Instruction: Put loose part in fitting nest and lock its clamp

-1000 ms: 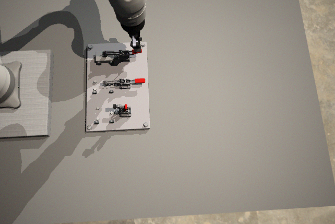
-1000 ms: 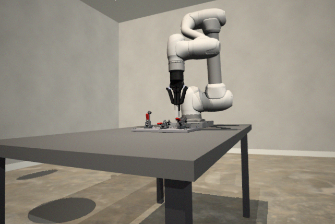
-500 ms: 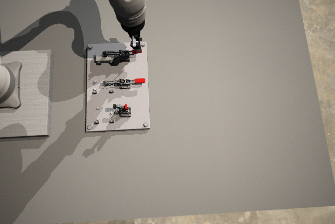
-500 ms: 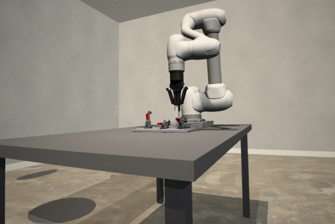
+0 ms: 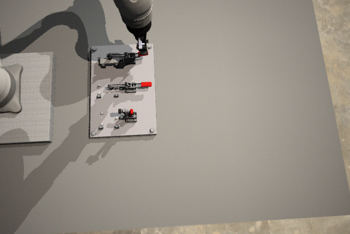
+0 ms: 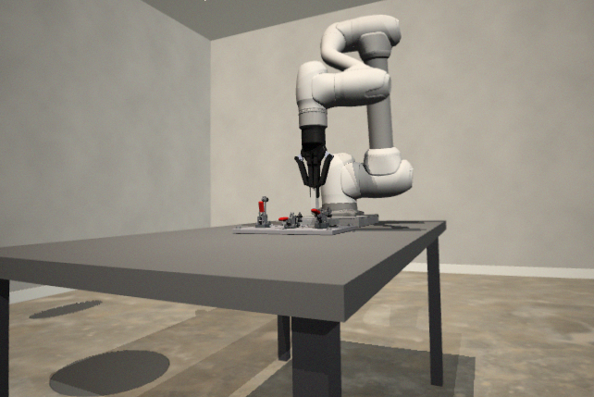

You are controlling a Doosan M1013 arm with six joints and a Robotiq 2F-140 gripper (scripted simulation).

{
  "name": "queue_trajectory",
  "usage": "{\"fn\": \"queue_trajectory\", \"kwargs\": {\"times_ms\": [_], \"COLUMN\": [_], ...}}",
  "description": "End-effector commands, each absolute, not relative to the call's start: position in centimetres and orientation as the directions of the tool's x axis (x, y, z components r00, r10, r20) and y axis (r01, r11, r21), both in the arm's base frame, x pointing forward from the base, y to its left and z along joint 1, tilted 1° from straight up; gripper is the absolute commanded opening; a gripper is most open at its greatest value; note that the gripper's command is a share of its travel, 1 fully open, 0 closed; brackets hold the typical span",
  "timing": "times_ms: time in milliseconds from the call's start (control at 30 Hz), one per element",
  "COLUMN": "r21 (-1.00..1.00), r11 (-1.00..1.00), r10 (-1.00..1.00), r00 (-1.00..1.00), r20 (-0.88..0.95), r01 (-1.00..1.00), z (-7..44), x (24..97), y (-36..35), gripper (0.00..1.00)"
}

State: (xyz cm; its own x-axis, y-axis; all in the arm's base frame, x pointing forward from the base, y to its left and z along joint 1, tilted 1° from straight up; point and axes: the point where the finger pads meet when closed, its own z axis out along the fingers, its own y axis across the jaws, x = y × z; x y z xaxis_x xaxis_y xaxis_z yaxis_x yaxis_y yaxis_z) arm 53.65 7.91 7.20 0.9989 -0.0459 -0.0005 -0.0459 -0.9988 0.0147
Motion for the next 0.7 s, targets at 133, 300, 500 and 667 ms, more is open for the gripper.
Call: {"fn": "queue_trajectory", "kwargs": {"times_ms": [133, 300, 500, 667], "r21": [0.014, 0.014, 0.014, 0.014], "r11": [-0.999, -0.999, -0.999, -0.999], "r10": [-0.046, -0.046, -0.046, -0.046], "r00": [0.999, 0.999, 0.999, 0.999], "r20": [0.000, 0.000, 0.000, 0.000], "r01": [-0.046, -0.046, -0.046, -0.046], "z": [7.20, 7.16, 7.02, 7.00], "x": [53.65, 53.65, 53.65, 53.65], "y": [7.92, 7.92, 7.92, 7.92], "gripper": [0.10, 0.10, 0.10, 0.10]}}
